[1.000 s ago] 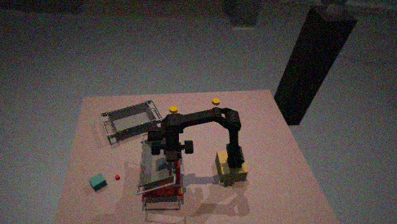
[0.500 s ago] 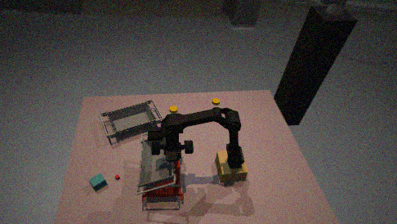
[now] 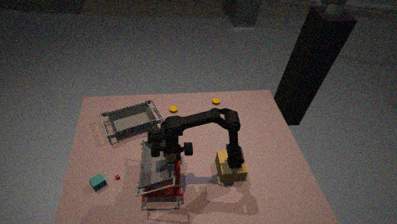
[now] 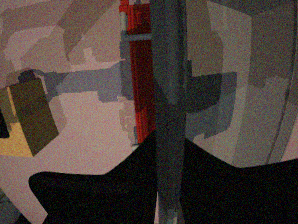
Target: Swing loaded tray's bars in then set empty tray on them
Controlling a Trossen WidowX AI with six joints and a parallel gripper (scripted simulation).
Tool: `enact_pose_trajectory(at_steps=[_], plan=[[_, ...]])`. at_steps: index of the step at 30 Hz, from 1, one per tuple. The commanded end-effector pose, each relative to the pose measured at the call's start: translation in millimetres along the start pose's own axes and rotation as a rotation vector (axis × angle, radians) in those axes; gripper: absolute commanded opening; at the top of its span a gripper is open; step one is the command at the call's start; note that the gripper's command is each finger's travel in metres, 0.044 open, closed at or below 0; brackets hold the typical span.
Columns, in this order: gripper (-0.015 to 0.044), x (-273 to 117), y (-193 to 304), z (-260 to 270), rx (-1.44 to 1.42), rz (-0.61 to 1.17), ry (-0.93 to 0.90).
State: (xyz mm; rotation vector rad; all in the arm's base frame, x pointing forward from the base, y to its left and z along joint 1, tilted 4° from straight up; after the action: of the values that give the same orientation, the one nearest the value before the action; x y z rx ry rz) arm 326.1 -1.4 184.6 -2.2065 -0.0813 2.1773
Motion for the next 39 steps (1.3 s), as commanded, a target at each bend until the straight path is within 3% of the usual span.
enact_pose_trajectory(at_steps=[1, 39], plan=[[0.0, 1.2, -0.7, -1.3, 0.004, -0.004, 0.021], [0.0, 43.3, 0.3, 13.3, 0.004, -0.004, 0.02]])
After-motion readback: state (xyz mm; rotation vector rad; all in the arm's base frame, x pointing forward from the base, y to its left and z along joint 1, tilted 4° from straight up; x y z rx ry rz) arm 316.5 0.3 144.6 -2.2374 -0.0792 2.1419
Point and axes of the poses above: the point midway between the two fingers, 35 mm back from their tips, its own x axis out along the fingers, its own z axis across the jaws, y = z × x, the point moved 6 cm from there along -x, back along the fingers, and after that the axes turned 3 degrees about -x, right-handed, at the moved point
